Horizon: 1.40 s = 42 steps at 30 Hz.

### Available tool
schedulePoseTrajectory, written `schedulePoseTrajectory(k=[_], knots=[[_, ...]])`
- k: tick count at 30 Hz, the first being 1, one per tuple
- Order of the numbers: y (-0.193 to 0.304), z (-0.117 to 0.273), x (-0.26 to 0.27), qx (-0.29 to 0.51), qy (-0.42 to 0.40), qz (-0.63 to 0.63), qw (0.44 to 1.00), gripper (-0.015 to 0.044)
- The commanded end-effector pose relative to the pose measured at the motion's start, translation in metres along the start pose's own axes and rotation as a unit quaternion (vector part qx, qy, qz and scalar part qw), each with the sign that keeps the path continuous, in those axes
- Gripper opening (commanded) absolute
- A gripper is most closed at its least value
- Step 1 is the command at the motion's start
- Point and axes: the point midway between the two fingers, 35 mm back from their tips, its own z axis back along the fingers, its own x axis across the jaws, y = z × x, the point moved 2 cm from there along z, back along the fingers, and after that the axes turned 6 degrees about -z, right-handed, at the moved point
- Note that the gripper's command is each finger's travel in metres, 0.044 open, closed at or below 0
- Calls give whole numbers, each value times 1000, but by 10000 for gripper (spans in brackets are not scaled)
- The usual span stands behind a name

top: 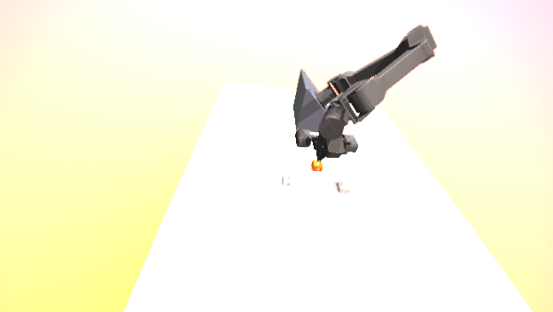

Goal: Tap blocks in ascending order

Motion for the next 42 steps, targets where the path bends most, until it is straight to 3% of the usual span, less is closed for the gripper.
schedulePoseTrajectory(k=[1,21,25,30,35,42], knots=[[4,-10,1,7,-3,-5,1000,20],[5,-30,1,7,-4,-5,1000,20],[4,-2,1,7,-3,-4,1000,20],[4,3,0,7,-3,-5,1000,20],[2,78,-1,7,-1,-5,1000,20],[1,82,1,7,-1,-5,1000,20]])
